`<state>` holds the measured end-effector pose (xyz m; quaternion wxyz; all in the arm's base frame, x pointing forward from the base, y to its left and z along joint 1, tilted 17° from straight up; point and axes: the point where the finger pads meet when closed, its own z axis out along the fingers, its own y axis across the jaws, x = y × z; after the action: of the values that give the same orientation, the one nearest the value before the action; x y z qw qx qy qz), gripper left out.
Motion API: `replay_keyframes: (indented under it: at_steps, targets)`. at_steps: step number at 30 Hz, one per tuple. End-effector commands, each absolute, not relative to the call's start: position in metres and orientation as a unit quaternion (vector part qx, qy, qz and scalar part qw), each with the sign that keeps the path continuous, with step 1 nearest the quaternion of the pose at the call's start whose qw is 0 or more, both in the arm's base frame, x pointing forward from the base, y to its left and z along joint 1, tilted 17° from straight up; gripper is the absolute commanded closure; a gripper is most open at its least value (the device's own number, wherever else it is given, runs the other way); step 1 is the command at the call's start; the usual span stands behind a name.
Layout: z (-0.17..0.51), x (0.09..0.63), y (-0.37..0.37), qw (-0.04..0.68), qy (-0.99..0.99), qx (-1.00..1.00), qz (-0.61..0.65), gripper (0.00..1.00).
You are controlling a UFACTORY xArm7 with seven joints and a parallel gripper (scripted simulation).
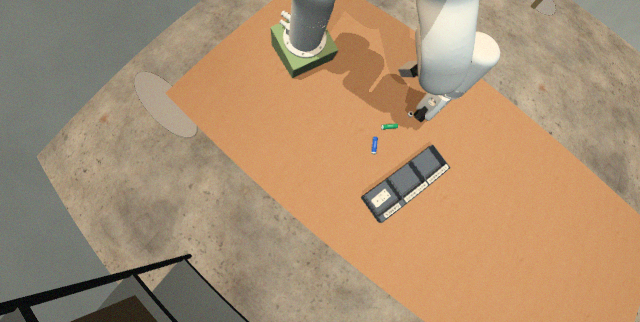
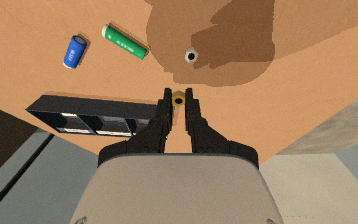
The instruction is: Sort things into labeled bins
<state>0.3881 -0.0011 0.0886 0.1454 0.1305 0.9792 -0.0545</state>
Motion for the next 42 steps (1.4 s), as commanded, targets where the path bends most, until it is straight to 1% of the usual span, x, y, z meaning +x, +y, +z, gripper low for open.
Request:
replay_keyframes:
  at_steps: [1, 13, 17, 20, 24, 26, 32, 42]
  targets:
    - [0.098, 0.402, -0.037, 0.141, 0.981, 0.128, -0.048, 1.00]
    - [0.110, 0.419, -0.093, 0.141, 0.981, 0.128, -0.048, 1.00]
    - [0.111, 0.420, -0.095, 0.141, 0.981, 0.128, -0.048, 1.00]
    - [0.114, 0.425, -0.112, 0.144, 0.968, 0.201, -0.038, 1.00]
    - [0.119, 0.432, -0.135, 0.147, 0.958, 0.243, -0.033, 1.00]
    - [0.119, 0.432, -0.135, 0.147, 0.958, 0.243, -0.033, 1.00]
    - [0.127, 0.442, -0.168, 0.151, 0.932, 0.330, -0.021, 1.00]
    - [0.127, 0.443, -0.170, 0.153, 0.890, 0.429, -0.004, 1.00]
